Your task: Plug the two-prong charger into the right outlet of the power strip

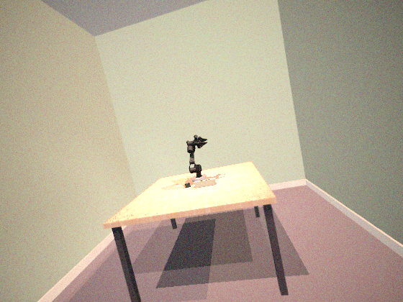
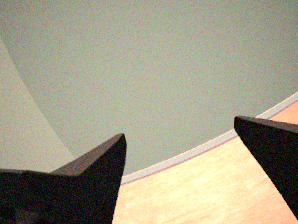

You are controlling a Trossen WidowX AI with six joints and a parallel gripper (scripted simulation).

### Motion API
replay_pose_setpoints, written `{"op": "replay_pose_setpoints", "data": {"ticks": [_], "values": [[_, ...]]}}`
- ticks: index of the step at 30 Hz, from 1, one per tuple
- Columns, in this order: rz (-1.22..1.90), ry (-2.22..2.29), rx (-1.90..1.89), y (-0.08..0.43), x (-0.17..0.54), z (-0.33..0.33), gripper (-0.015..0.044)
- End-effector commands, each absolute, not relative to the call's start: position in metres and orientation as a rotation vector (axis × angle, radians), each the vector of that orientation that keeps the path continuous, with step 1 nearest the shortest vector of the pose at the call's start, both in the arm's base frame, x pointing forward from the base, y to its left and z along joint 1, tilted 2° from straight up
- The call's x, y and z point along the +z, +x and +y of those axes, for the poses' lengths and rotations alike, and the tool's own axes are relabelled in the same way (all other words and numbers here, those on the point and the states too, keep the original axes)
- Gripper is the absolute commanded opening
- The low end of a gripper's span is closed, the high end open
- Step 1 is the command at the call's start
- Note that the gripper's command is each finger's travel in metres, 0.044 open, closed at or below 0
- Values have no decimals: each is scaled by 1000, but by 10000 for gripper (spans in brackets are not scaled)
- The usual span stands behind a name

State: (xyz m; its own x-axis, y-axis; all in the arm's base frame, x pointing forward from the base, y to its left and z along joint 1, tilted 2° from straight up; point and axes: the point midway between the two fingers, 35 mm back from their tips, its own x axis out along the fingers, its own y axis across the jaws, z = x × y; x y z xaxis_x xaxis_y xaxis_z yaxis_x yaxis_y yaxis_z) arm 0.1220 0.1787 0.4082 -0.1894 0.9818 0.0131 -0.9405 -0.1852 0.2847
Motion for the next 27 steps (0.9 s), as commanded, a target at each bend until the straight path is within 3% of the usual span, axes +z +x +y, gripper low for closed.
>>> {"op": "replay_pose_setpoints", "data": {"ticks": [1, 27], "values": [[243, 221, 1751, 121, 409, 179, 426], [73, 355, 1948, 32, 466, 178, 440]]}}
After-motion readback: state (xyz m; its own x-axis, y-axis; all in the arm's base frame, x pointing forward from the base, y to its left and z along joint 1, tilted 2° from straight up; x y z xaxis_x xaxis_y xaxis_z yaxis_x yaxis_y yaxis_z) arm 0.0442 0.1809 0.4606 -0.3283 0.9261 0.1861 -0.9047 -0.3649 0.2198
